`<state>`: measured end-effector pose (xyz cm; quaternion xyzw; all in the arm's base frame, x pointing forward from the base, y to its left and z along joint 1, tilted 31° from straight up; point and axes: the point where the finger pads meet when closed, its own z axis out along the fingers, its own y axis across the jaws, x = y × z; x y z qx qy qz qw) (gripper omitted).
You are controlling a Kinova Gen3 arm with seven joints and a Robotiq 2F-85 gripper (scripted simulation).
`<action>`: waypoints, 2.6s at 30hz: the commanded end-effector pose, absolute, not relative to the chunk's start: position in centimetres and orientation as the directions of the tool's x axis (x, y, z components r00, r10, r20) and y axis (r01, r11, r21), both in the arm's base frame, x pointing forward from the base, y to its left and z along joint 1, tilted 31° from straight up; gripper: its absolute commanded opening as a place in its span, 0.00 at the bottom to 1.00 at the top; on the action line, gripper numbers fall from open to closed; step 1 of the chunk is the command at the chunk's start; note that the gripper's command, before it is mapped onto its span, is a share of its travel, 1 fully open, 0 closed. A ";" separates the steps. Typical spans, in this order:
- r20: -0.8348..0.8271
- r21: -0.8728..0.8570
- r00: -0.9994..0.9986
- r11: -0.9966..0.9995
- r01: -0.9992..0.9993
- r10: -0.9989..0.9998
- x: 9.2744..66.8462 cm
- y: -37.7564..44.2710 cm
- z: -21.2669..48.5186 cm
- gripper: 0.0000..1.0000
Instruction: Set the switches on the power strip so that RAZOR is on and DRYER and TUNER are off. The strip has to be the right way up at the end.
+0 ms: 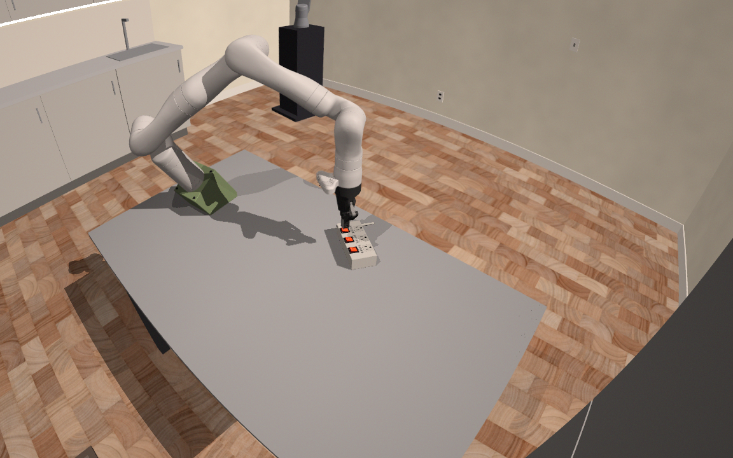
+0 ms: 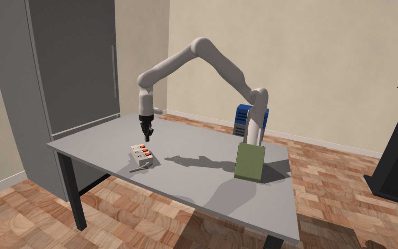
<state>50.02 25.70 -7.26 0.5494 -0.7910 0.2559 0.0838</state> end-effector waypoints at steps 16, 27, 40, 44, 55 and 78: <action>0.388 -0.344 -0.440 0.316 -0.884 -0.810 50.0 26.1 -7.1 0.00; 0.388 -0.344 -0.440 0.316 -0.884 -0.810 50.0 26.1 -7.1 0.00; 0.388 -0.344 -0.440 0.316 -0.884 -0.810 50.0 26.1 -7.1 0.00; 0.388 -0.344 -0.440 0.316 -0.884 -0.810 50.0 26.1 -7.1 0.00; 0.388 -0.344 -0.440 0.316 -0.884 -0.810 50.0 26.1 -7.1 0.00; 0.388 -0.344 -0.441 0.316 -0.884 -0.809 50.2 25.2 -8.6 0.00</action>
